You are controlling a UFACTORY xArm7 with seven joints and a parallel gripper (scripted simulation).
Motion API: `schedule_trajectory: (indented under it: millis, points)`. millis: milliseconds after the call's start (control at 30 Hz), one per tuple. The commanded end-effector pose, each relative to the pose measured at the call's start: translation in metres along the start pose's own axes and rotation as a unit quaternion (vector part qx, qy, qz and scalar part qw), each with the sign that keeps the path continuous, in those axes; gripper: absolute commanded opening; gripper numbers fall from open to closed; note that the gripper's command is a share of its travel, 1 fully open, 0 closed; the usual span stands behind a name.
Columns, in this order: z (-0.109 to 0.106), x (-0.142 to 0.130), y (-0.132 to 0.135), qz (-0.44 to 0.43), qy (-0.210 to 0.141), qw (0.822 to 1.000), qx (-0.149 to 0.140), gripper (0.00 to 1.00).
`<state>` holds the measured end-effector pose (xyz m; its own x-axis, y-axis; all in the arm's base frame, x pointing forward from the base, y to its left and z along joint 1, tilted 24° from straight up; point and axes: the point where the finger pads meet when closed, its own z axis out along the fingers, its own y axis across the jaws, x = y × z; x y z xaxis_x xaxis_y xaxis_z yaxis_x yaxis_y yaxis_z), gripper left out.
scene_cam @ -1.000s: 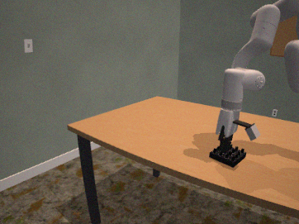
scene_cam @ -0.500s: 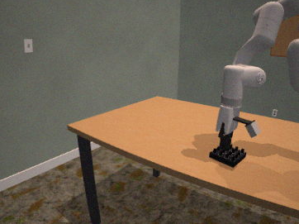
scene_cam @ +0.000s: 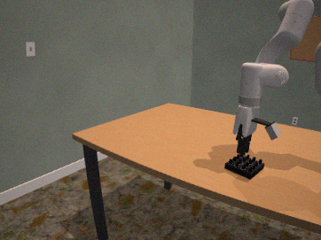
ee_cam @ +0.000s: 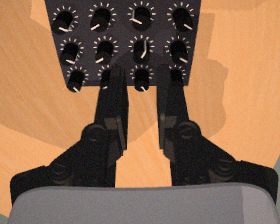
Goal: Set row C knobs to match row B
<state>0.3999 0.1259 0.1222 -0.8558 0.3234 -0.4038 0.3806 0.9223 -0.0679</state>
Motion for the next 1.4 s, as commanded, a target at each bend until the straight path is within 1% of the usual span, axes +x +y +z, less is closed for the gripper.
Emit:
schedule_trajectory:
  millis: [0, 400, 500, 633, 867, 933, 967, 1000, 1067, 1167, 1367]
  points:
    - [-0.001, -0.001, 0.001, -0.001, -0.001, 1.000, -0.002, 0.19]
    - [-0.002, -0.001, 0.000, 0.018, -0.001, 1.000, -0.001, 0.19]
    - [-0.003, -0.003, -0.001, 0.057, -0.002, 0.998, 0.002, 0.19]
    - [-0.006, -0.005, -0.004, 0.131, -0.004, 0.991, 0.006, 0.19]
    - [-0.009, -0.008, -0.008, 0.243, -0.008, 0.970, 0.012, 0.19]
    - [-0.009, -0.008, -0.008, 0.243, -0.008, 0.970, 0.012, 0.19]
    - [-0.011, -0.009, -0.009, 0.281, -0.009, 0.959, 0.013, 0.19]
    - [-0.011, -0.009, -0.010, 0.300, -0.009, 0.954, 0.014, 0.19]
    - [-0.012, -0.009, -0.010, 0.324, -0.010, 0.946, 0.015, 0.19]
    - [-0.013, -0.010, -0.012, 0.371, -0.012, 0.928, 0.016, 0.19]
    - [-0.016, -0.011, -0.014, 0.460, -0.015, 0.888, 0.018, 0.19]
